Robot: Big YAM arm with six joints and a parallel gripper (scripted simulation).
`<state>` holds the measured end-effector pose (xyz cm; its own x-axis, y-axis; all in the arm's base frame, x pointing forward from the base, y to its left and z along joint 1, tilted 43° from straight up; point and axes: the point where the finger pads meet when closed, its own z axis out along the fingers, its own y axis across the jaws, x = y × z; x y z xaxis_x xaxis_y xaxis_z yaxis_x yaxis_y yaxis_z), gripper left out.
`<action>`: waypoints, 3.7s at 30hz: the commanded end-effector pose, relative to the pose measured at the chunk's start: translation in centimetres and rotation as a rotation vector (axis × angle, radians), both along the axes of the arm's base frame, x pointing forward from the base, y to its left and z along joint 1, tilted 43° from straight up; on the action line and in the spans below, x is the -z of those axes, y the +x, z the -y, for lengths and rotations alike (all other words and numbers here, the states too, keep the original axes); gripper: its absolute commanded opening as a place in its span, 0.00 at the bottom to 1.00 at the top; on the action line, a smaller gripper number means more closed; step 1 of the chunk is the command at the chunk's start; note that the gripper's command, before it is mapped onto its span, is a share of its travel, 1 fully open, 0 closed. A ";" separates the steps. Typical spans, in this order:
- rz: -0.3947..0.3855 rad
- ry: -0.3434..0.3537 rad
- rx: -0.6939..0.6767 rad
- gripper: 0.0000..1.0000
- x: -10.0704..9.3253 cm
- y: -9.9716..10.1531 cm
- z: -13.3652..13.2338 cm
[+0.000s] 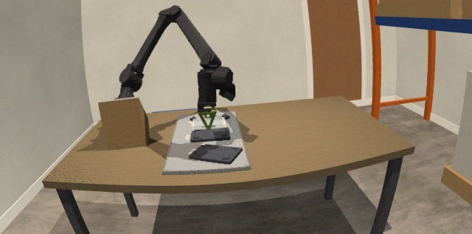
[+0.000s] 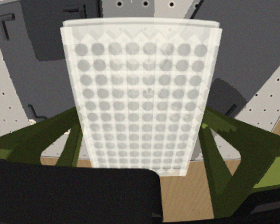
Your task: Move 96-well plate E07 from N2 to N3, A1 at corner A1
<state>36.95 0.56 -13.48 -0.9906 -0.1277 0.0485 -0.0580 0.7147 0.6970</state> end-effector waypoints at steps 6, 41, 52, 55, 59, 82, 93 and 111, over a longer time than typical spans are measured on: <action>0.051 -0.020 0.023 0.00 -2.6 1.6 -0.7; 0.039 -0.018 0.058 0.00 -7.7 1.0 -5.5; 0.047 -0.016 0.032 0.00 -8.2 0.7 -6.2; 0.047 -0.016 0.032 0.00 -8.2 0.7 -6.2; 0.047 -0.016 0.032 0.00 -8.2 0.7 -6.2; 0.017 -0.012 0.022 0.00 -6.6 -0.6 -7.7; 0.016 -0.012 0.026 0.00 -5.5 -0.7 -8.6; 0.015 -0.011 0.022 0.00 -3.5 -1.0 -10.5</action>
